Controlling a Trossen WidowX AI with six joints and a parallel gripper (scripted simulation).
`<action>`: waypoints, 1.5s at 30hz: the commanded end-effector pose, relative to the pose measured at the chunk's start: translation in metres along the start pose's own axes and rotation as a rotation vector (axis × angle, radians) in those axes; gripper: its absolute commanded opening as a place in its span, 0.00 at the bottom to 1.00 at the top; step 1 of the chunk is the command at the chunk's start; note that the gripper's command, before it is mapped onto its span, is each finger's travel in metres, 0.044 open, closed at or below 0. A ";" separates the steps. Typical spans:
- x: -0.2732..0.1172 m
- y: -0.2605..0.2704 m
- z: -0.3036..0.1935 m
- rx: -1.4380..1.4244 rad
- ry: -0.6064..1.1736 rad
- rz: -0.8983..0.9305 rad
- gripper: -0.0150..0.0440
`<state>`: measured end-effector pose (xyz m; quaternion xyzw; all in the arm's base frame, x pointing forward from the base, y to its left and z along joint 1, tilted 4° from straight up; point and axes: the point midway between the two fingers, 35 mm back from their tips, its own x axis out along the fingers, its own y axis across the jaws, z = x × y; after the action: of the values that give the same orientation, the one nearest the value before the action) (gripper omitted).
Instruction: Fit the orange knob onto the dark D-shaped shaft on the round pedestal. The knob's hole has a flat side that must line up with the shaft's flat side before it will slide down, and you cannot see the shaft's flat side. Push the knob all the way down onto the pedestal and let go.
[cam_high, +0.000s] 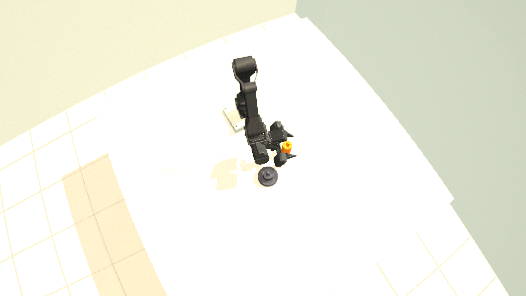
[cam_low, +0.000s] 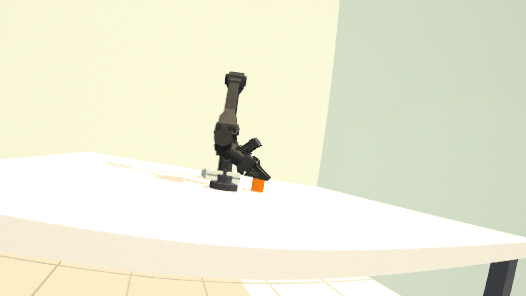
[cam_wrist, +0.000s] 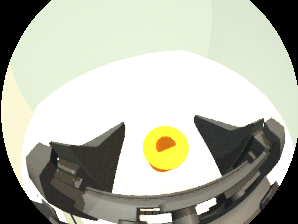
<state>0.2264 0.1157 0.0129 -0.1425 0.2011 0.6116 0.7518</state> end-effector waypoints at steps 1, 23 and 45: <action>-0.001 -0.001 0.002 0.001 -0.001 -0.001 1.00; -0.034 0.001 0.077 0.059 0.881 0.046 1.00; -0.047 0.001 0.091 0.715 1.034 -0.447 1.00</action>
<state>0.2291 0.1176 0.1151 -0.2850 0.6586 0.2830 0.6364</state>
